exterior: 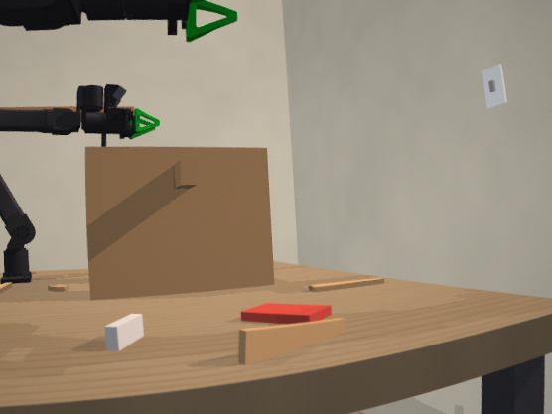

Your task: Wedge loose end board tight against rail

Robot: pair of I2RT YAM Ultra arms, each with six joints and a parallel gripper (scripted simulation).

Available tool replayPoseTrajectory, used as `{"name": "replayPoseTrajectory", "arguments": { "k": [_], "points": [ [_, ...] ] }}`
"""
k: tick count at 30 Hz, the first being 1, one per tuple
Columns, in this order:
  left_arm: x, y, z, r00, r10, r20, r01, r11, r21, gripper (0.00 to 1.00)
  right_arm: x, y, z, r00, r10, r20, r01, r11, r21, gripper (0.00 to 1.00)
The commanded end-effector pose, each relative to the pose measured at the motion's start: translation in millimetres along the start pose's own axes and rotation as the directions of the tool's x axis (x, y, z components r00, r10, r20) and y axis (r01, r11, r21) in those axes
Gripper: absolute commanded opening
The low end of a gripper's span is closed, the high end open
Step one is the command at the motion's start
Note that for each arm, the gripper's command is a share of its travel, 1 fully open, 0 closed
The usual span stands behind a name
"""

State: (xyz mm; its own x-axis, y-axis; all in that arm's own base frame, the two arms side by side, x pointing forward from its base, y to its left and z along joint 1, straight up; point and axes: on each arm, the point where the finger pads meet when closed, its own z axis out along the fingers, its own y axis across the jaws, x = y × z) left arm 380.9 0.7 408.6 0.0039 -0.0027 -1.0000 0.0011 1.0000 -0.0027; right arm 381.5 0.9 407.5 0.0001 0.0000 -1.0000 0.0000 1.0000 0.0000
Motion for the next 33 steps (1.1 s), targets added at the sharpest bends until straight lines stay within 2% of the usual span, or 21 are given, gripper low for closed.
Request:
{"name": "replayPoseTrajectory", "arguments": {
  "k": [1, 7, 8, 12, 13, 15, 20, 24, 25, 29, 30, 32, 33],
  "points": [
    [-7.6, 4.2, -3.0, 1.0, 0.007, 0.015, -0.007, 1.0, -0.011, 0.52, -22.6, -0.4, -9.9, 0.998, -0.008, 0.062, 0.008, 1.0, 0.004, 1.0],
    [3.8, 1.6, 3.6, 1.0, 0.008, -0.014, -0.008, 1.0, -0.005, 0.52, -16.1, 0.5, -7.5, 0.999, -0.008, 0.047, 0.008, 1.0, 0.002, 1.0],
    [5.6, 1.6, 4.7, 1.0, 0.008, -0.018, -0.008, 1.0, -0.005, 0.52, -14.9, 0.7, -6.9, 0.999, -0.008, 0.044, 0.008, 1.0, 0.002, 0.52],
    [9.5, 1.7, 6.8, 1.0, 0.007, -0.028, -0.008, 1.0, -0.006, 0.52, -12.4, 1.0, -5.8, 0.999, -0.006, 0.039, 0.006, 1.0, 0.001, 0.52],
    [-7.2, 0.8, -4.4, 1.0, 0.006, 0.019, -0.006, 1.0, -0.003, 0.52, -8.9, 0.1, -2.5, 1.0, -0.004, 0.028, 0.003, 1.0, 0.002, 0.52],
    [-13.5, 1.6, -10.0, 0.999, 0.008, 0.041, -0.008, 1.0, -0.007, 0.52, -8.7, 1.5, -4.3, 1.0, -0.006, 0.03, 0.006, 1.0, 0.0, 0.52],
    [-9.7, 1.7, -7.9, 0.999, 0.008, 0.035, -0.008, 1.0, -0.008, 0.52, -2.5, 2.3, -1.8, 1.0, -0.005, 0.016, 0.005, 1.0, -0.003, 0.52],
    [-12.2, 1.8, -8.4, 0.999, 0.008, 0.032, -0.008, 1.0, -0.009, 0.52, -12.2, 2.9, -1.9, 0.999, -0.005, 0.033, 0.005, 1.0, -0.004, 0.52],
    [2.0, -5.4, 8.3, 1.0, -0.007, -0.023, 0.008, 1.0, 0.008, 0.52, -2.2, 6.0, 6.6, 1.0, 0.013, -0.011, -0.013, 1.0, -0.011, 0.52],
    [6.2, -7.1, 6.9, 0.999, -0.022, -0.047, 0.022, 1.0, 0.006, 0.52, 3.7, 8.4, 5.7, 0.999, 0.028, -0.039, -0.029, 1.0, -0.011, 0.52],
    [-6.3, -7.9, -3.1, 0.999, -0.029, -0.02, 0.029, 1.0, 0.007, 0.52, -7.5, 9.1, -3.1, 0.999, 0.036, -0.016, -0.036, 0.999, -0.012, 0.52],
    [16.1, -14.3, 10.8, 0.994, -0.046, -0.103, 0.047, 0.999, 0.011, 0.52, 11.5, 16.4, 8.3, 0.994, 0.054, -0.09, -0.056, 0.998, -0.017, 0.52],
    [15.2, -18.6, 9.4, 0.992, -0.058, -0.115, 0.06, 0.998, 0.016, 0.52, 11.9, 21.2, 7.7, 0.992, 0.066, -0.106, -0.069, 0.997, -0.023, 0.52]
  ]
}}
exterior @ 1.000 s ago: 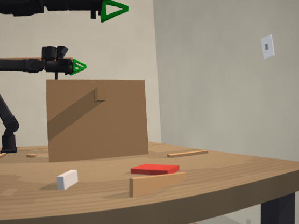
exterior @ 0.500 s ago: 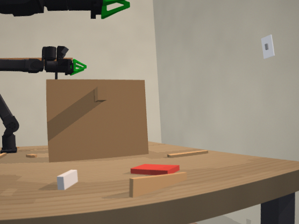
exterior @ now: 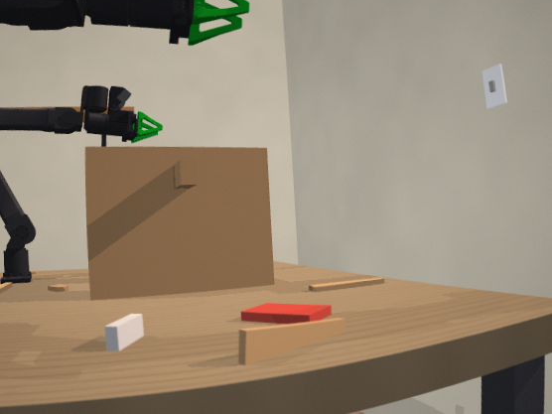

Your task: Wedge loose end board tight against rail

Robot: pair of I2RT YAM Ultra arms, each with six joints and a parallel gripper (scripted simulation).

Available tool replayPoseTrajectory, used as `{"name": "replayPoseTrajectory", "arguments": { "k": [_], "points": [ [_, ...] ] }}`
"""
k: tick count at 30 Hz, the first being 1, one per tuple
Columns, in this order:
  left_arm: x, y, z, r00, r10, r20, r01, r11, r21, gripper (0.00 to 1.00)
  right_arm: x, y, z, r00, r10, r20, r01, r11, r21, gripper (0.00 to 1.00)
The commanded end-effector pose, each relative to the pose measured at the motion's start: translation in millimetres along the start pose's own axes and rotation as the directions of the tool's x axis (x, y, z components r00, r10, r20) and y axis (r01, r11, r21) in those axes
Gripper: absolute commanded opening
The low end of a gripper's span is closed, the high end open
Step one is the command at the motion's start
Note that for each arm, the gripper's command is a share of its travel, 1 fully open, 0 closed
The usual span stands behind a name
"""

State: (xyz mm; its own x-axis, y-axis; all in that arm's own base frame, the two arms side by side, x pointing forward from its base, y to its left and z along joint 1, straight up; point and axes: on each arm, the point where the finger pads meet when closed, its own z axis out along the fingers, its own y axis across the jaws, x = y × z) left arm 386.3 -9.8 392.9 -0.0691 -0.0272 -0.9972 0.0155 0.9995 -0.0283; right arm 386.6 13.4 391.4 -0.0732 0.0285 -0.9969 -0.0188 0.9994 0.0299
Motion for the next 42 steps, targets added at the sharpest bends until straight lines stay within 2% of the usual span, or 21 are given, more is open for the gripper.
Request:
{"name": "replayPoseTrajectory", "arguments": {
  "k": [1, 11, 13, 18, 28, 30, 38, 42],
  "points": [
    [3.5, -12.2, 5.2, 0.997, -0.045, -0.067, 0.045, 0.999, 0.007, 0.52, 0.0, 13.5, 3.6, 0.997, 0.05, -0.058, -0.051, 0.999, -0.011, 0.52],
    [41.5, -65.7, 6.6, 0.939, -0.113, -0.325, 0.13, 0.991, 0.031, 0.52, 38.6, 73.5, 3.3, 0.939, 0.119, -0.322, -0.141, 0.989, -0.045, 0.52],
    [41.5, -65.7, 6.6, 0.939, -0.113, -0.325, 0.13, 0.991, 0.031, 0.52, 38.6, 73.5, 3.3, 0.939, 0.119, -0.322, -0.141, 0.989, -0.045, 0.52],
    [57.1, -93.8, -0.3, 0.894, -0.11, -0.434, 0.142, 0.989, 0.042, 0.52, 54.5, 104.8, -5.4, 0.894, 0.113, -0.433, -0.154, 0.986, -0.061, 0.52],
    [88.0, -142.3, -29.0, 0.777, -0.066, -0.626, 0.111, 0.993, 0.032, 0.52, 86.3, 158.2, -39.0, 0.777, 0.057, -0.627, -0.122, 0.991, -0.06, 0.52],
    [88.0, -142.3, -29.0, 0.777, -0.066, -0.626, 0.111, 0.993, 0.032, 0.52, 86.3, 158.2, -39.0, 0.777, 0.057, -0.627, -0.122, 0.991, -0.06, 0.52],
    [106.9, -172.7, -64.8, 0.673, 0.006, -0.739, 0.028, 0.999, 0.033, 0.52, 105.6, 190.9, -79.7, 0.677, -0.027, -0.736, -0.035, 0.997, -0.069, 0.52],
    [109.9, -184.3, -77.6, 0.645, 0.039, -0.763, -0.007, 0.999, 0.044, 0.52, 108.7, 203.2, -94.6, 0.65, -0.065, -0.757, 0.002, 0.996, -0.084, 0.52]
  ]
}}
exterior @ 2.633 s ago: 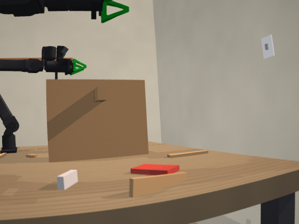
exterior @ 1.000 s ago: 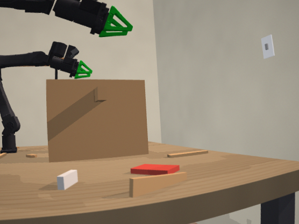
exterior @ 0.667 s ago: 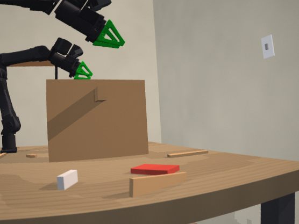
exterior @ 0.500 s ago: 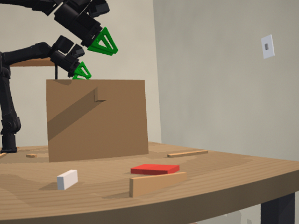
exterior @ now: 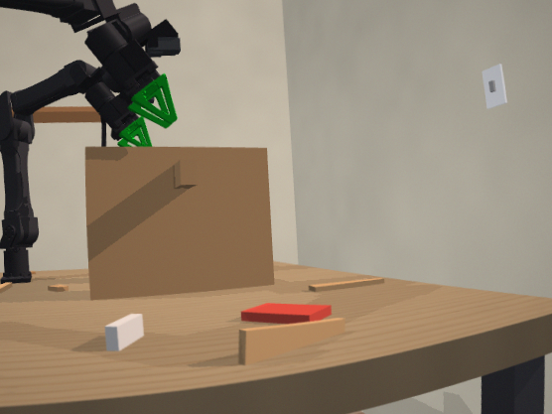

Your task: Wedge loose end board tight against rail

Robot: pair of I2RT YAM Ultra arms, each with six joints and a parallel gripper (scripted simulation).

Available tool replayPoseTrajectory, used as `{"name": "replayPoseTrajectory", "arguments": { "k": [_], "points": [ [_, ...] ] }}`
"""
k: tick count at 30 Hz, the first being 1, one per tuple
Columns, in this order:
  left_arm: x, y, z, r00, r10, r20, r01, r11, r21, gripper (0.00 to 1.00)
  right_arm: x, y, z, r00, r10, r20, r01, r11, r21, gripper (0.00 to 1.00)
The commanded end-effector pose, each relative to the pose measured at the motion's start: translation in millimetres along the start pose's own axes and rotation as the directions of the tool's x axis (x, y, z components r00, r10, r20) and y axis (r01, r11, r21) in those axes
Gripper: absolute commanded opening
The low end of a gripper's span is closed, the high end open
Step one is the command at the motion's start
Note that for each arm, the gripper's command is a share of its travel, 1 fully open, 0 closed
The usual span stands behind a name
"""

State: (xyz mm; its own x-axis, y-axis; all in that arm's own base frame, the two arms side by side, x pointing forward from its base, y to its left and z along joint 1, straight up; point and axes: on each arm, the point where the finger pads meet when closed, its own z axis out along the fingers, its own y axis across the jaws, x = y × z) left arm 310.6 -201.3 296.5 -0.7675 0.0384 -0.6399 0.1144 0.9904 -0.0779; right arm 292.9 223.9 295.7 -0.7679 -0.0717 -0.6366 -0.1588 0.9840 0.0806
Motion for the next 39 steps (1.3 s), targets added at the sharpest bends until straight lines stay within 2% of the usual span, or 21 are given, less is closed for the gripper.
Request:
{"name": "replayPoseTrajectory", "arguments": {
  "k": [1, 11, 14, 15, 16, 18, 39],
  "points": [
    [13.3, 1.7, -7.5, 0.998, -0.006, -0.067, 0.0, 0.997, -0.08, 0.52, 12.2, -1.1, -10.1, 0.998, 0.011, -0.058, -0.007, 0.997, 0.075, 0.52],
    [22.3, -13.6, -13.8, 0.995, 0.036, -0.091, -0.043, 0.996, -0.074, 0.52, 22.3, 15.5, -18.3, 0.996, -0.035, -0.08, 0.04, 0.997, 0.065, 0.52],
    [16.0, -10.5, -23.9, 0.998, 0.023, -0.06, -0.027, 0.998, -0.056, 0.52, 15.9, 11.7, -30.1, 0.999, -0.02, -0.046, 0.022, 0.999, 0.043, 0.52],
    [14.5, -13.7, -29.8, 0.999, 0.022, -0.036, -0.023, 0.999, -0.027, 0.52, 16.9, 18.0, -25.7, 0.998, -0.03, -0.05, 0.032, 0.999, 0.033, 0.52],
    [24.2, -13.6, -18.8, 0.997, 0.038, -0.062, -0.041, 0.998, -0.043, 0.52, 18.6, 18.1, -26.3, 0.998, -0.037, -0.055, 0.039, 0.999, 0.034, 0.52],
    [23.4, -10.0, -14.6, 0.998, 0.029, -0.062, -0.033, 0.998, -0.052, 0.52, 16.3, 16.3, -26.5, 0.998, -0.03, -0.051, 0.032, 0.999, 0.037, 0.52],
    [36.4, -7.1, 1.7, 0.998, 0.035, -0.059, -0.038, 0.998, -0.053, 0.52, 14.3, 16.4, -26.9, 0.999, -0.025, -0.046, 0.027, 0.999, 0.034, 0.52]
  ]
}}
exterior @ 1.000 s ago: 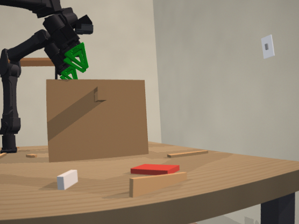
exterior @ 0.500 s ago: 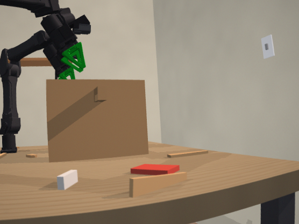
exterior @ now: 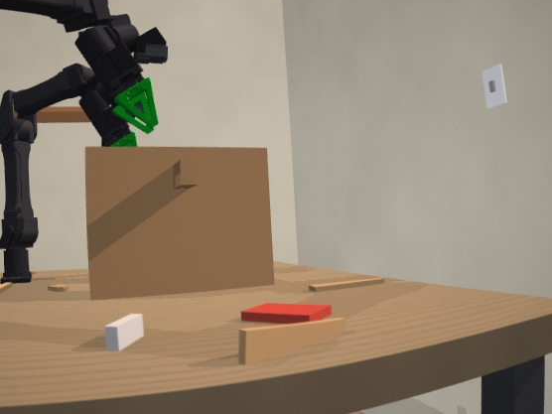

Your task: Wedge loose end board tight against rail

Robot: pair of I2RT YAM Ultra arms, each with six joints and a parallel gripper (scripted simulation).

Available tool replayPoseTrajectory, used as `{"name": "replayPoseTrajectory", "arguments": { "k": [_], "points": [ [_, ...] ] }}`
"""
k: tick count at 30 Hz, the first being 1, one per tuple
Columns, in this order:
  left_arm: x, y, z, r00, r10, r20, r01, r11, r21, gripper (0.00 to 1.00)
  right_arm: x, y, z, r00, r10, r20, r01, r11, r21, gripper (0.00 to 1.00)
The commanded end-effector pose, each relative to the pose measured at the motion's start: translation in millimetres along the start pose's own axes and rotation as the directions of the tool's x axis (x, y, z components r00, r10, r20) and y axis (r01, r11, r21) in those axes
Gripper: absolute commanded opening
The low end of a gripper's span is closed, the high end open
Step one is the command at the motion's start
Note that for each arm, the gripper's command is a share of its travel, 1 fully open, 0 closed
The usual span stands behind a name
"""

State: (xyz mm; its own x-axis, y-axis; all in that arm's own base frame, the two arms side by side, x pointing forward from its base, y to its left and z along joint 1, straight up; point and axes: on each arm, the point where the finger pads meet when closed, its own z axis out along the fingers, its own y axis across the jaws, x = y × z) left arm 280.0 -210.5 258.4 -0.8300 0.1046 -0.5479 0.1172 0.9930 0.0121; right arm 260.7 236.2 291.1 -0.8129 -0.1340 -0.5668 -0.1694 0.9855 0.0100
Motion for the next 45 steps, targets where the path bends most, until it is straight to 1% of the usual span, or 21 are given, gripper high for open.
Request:
{"name": "replayPoseTrajectory", "arguments": {
  "k": [1, 15, 18, 19, 21, 23, 24, 27, 38, 40, 45],
  "points": [
    [-12.7, 2.3, -13.2, 0.997, -0.025, 0.07, 0.023, 0.999, 0.026, 0.52, -11.2, -1.7, -13.5, 0.999, 0.026, 0.045, -0.025, 1.0, -0.016, 0.52],
    [-1.0, 6.4, 6.2, 0.998, -0.026, 0.061, 0.025, 1.0, 0.011, 0.52, -11.2, -1.7, -13.5, 0.999, 0.026, 0.045, -0.025, 1.0, -0.016, 0.52],
    [-3.8, 3.1, 2.6, 0.997, -0.027, 0.073, 0.025, 0.999, 0.024, 0.52, -11.2, -1.7, -13.5, 0.999, 0.026, 0.045, -0.025, 1.0, -0.016, 0.52],
    [-0.5, 8.1, 5.4, 0.997, -0.031, 0.068, 0.03, 0.999, 0.015, 0.52, -11.2, -1.7, -13.5, 0.999, 0.026, 0.045, -0.025, 1.0, -0.016, 0.52],
    [2.2, 4.8, 9.6, 0.998, -0.021, 0.062, 0.021, 1.0, 0.014, 0.52, -11.2, -1.7, -13.5, 0.999, 0.026, 0.045, -0.025, 1.0, -0.016, 0.52],
    [-1.7, 4.0, 5.7, 0.997, -0.028, 0.073, 0.026, 0.999, 0.022, 0.52, -11.2, -1.7, -13.5, 0.999, 0.026, 0.045, -0.025, 1.0, -0.016, 0.52],
    [1.3, 5.9, 6.5, 0.997, -0.026, 0.069, 0.024, 1.0, 0.019, 0.0, -11.2, -1.7, -13.5, 0.999, 0.026, 0.045, -0.025, 1.0, -0.016, 0.52],
    [-7.9, 3.2, -1.6, 0.995, -0.039, 0.093, 0.035, 0.999, 0.037, 0.0, -11.2, -1.7, -13.5, 0.999, 0.026, 0.045, -0.025, 1.0, -0.016, 0.52],
    [-8.0, 3.4, -2.1, 0.995, -0.04, 0.094, 0.036, 0.999, 0.038, 0.0, -11.2, -1.7, -13.5, 0.999, 0.026, 0.045, -0.025, 1.0, -0.016, 0.52],
    [-8.0, 3.4, -2.1, 0.995, -0.04, 0.094, 0.036, 0.999, 0.038, 0.0, -1.8, -5.6, -5.7, 0.999, 0.018, 0.032, -0.018, 1.0, -0.004, 0.52],
    [-8.0, 3.4, -2.1, 0.995, -0.04, 0.094, 0.036, 0.999, 0.038, 0.0, 0.0, -5.9, -0.2, 0.999, 0.018, 0.034, -0.018, 1.0, -0.003, 0.52]
  ]
}}
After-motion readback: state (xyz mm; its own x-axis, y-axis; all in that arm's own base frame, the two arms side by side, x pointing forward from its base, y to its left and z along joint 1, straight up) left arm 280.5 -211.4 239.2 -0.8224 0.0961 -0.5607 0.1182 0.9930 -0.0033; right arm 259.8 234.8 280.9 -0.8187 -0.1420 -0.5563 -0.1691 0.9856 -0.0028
